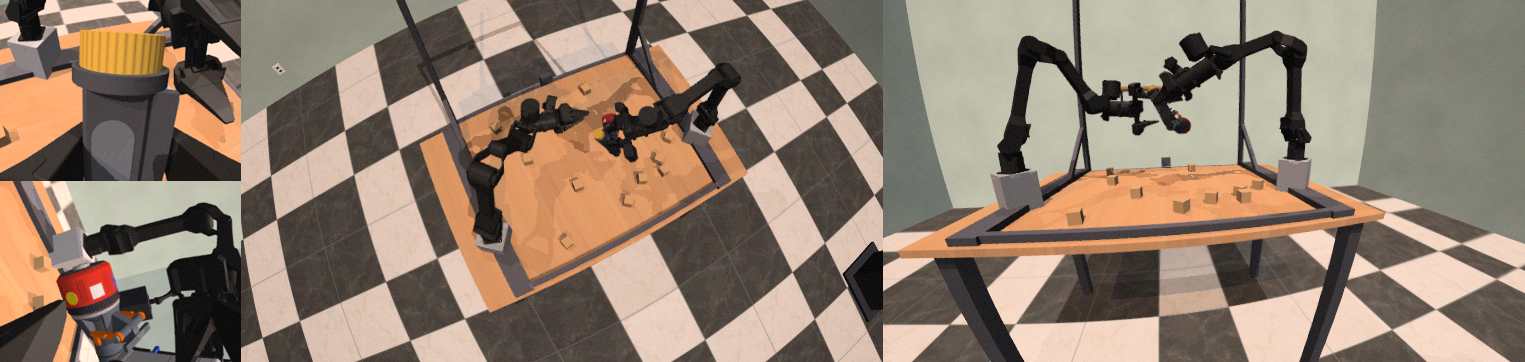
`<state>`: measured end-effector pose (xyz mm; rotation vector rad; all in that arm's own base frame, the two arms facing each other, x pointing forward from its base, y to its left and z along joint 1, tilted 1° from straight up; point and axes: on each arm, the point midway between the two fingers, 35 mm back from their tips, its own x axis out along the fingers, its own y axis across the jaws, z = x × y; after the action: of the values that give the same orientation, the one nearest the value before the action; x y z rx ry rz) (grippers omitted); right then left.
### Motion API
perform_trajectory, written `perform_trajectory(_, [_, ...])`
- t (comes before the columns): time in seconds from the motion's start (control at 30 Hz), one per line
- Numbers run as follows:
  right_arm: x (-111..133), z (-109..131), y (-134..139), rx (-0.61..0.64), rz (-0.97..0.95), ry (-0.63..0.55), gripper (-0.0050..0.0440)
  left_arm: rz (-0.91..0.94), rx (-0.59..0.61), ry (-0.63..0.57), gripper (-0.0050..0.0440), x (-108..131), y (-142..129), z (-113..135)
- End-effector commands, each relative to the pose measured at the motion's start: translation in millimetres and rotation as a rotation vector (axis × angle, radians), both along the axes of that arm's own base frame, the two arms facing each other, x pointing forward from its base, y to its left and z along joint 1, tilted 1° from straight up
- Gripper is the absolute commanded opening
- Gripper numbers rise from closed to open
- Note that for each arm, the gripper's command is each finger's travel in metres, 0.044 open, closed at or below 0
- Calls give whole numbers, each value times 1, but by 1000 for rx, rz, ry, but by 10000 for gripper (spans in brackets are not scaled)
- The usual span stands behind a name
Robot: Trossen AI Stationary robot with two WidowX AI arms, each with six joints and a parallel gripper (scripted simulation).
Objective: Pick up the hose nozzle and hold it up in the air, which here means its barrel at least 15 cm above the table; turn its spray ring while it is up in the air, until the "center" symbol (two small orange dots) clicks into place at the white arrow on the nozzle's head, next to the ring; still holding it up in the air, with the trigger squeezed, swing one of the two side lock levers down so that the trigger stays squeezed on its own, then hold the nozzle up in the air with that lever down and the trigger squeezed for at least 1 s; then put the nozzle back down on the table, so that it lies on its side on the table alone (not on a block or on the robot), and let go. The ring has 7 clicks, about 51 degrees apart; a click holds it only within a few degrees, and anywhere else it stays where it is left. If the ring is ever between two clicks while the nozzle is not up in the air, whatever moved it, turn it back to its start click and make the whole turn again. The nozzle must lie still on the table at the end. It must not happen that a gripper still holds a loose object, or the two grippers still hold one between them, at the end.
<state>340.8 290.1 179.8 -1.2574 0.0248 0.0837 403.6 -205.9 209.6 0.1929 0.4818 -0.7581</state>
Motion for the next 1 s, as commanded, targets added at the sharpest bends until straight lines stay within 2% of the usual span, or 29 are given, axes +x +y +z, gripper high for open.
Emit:
perform_trajectory(0.0, [2, -22, 7, -149, -79, -33, 406, 2, -19, -39, 170, 2, -1, 18])
perform_trajectory(0.3, [-1, -48, 9, -297, -140, -22, 406, 2, -19, -39, 170, 2, -1, 18])
perform_trajectory(0.63, [-2, -50, 9, -301, -130, -16, 406, 2, -19, -39, 170, 2, -1, 18])
perform_trajectory(0.97, [12, -49, 7, -300, -130, -16, 406, 2, -19, -39, 170, 2, -1, 18])
